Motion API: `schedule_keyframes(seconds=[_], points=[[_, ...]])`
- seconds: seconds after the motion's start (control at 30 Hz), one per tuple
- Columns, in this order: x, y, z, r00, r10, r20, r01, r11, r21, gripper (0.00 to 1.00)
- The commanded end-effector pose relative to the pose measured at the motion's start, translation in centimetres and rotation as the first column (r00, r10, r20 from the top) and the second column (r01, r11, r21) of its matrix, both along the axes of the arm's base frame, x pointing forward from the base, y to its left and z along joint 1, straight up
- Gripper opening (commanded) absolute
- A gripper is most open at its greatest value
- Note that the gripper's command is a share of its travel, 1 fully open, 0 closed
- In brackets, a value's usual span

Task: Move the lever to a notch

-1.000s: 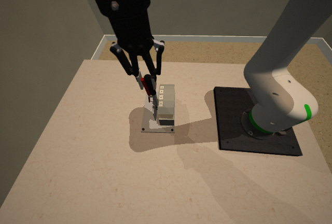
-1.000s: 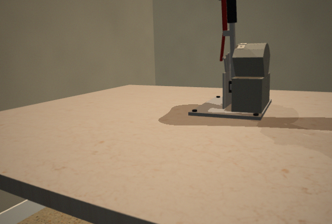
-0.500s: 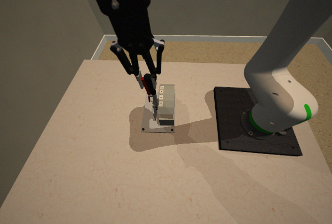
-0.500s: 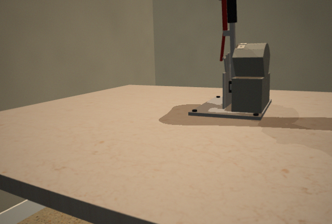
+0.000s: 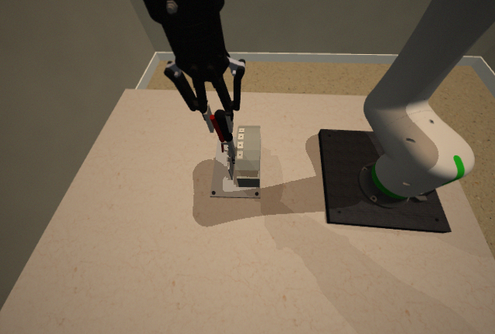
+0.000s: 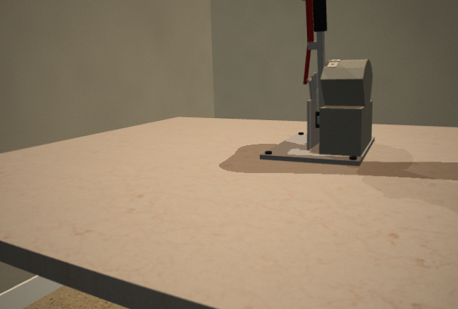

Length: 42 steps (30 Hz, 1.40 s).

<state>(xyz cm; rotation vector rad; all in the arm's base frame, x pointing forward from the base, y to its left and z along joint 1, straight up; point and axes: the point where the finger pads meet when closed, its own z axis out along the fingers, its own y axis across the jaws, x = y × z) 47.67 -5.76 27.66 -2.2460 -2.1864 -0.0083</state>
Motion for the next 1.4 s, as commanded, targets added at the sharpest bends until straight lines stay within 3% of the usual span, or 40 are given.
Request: schedule_keyframes(seconds=[0.0, 1.37], points=[[0.03, -0.03, -0.01, 1.000, -0.001, 0.000, 0.001, 1.000, -0.001, 0.00], [0.02, -0.40, 0.03, 1.000, -0.001, 0.000, 0.001, 1.000, -0.001, 0.00]])
